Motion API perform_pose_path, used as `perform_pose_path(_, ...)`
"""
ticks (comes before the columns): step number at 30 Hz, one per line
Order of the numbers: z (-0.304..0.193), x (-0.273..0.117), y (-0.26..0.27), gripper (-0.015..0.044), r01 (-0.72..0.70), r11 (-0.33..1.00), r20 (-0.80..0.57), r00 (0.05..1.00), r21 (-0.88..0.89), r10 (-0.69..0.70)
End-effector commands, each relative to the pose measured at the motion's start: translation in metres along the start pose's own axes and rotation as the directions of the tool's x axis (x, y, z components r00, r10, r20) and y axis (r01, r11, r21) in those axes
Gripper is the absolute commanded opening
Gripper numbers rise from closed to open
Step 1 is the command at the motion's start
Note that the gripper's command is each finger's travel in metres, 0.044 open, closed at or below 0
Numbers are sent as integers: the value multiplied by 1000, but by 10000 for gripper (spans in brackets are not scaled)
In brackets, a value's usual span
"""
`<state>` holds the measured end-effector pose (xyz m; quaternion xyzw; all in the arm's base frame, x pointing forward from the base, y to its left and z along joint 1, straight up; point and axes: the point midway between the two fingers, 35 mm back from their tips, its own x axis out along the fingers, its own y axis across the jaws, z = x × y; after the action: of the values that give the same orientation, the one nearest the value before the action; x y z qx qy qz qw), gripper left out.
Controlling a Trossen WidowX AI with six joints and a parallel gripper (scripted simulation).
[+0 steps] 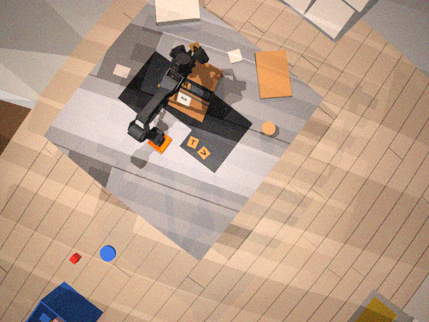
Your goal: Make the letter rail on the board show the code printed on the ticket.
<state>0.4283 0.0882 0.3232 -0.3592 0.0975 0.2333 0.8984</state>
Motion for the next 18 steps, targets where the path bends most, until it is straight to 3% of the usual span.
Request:
perform_pose_path(1, -17, -10, -20, 0, 39, 998, -29, 999, 39, -38)
perform_pose_path(18, -115, -42, -62, 0, 95, 975, -200, 978, 203, -54)
